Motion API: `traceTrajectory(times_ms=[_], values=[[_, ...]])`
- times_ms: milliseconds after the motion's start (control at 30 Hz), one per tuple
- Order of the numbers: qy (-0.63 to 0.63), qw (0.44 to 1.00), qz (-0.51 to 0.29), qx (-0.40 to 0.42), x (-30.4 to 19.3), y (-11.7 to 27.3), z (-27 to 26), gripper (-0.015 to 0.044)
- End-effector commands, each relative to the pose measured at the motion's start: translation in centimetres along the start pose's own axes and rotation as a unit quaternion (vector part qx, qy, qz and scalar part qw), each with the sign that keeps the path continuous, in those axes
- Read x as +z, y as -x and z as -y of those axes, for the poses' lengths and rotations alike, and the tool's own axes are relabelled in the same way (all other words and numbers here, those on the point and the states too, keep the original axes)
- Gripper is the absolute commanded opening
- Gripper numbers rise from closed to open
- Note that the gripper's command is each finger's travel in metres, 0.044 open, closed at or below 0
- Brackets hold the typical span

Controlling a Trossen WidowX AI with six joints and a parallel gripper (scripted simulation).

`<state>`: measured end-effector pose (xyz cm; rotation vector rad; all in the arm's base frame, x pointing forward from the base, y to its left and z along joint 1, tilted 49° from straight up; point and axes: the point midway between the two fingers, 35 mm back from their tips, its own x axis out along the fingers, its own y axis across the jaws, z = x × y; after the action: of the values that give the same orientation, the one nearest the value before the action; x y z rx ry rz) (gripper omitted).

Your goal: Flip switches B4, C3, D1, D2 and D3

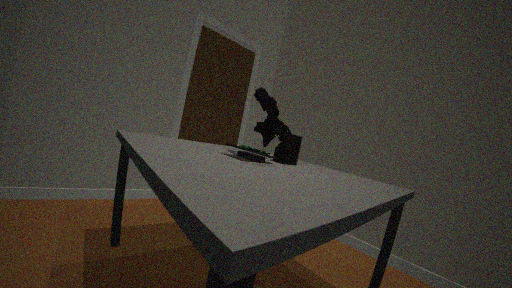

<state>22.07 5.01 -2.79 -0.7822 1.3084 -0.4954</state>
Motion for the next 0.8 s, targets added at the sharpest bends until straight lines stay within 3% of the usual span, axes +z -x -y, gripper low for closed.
traceTrajectory(times_ms=[0,767], values=[[0.004,1.0,-0.003,-0.004,-0.2,-0.9,0.1,0.0],[0.004,1.0,-0.003,-0.004,-0.2,-2.3,0.2,0.0]])
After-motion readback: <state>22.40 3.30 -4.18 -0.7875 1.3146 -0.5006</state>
